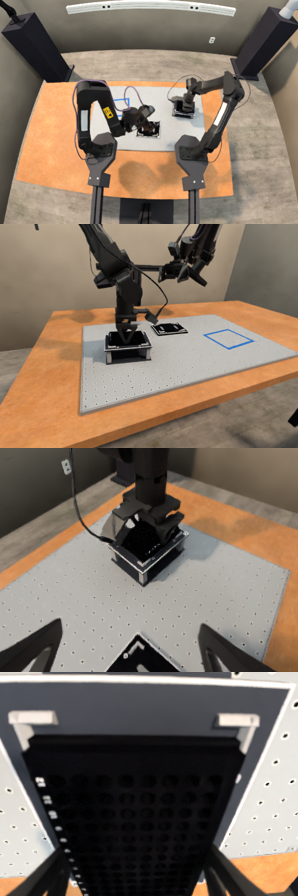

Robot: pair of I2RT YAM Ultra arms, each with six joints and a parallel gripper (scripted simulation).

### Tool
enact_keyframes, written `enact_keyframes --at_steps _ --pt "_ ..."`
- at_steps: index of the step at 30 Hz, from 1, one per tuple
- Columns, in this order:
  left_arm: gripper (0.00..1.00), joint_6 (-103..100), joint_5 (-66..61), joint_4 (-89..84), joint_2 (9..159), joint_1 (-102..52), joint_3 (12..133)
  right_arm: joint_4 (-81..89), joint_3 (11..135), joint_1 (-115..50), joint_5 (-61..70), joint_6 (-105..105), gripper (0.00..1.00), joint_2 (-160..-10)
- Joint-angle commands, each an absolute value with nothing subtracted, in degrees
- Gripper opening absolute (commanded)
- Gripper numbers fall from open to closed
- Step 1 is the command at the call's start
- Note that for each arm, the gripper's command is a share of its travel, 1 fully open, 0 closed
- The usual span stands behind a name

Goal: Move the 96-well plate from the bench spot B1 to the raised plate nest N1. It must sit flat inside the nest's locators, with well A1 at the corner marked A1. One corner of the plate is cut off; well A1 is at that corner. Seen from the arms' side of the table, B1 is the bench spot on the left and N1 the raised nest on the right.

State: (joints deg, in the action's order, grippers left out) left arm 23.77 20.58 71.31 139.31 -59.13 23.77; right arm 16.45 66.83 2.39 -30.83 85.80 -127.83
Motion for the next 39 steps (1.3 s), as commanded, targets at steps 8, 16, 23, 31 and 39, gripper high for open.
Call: enact_keyframes --at_steps 8,16,23,31,39 --pt "1.00 23.63 20.59 71.85 139.42 -59.64 23.99 15.90 66.77 3.25 -27.83 87.40 0.79 -127.45" --pt "1.00 23.63 20.59 71.85 139.42 -59.64 23.99 16.44 66.10 3.26 -27.76 87.36 0.79 -126.40" --pt "1.00 23.63 20.59 71.85 139.42 -59.64 23.99 17.52 66.04 3.10 -27.79 87.19 0.79 -126.06" --pt "1.00 23.63 20.59 71.85 139.42 -59.64 23.99 19.29 65.86 2.01 -28.44 86.03 0.79 -124.49" --pt "1.00 23.63 20.59 71.85 139.42 -59.64 23.99 19.33 65.87 2.01 -28.43 86.07 0.79 -124.47"
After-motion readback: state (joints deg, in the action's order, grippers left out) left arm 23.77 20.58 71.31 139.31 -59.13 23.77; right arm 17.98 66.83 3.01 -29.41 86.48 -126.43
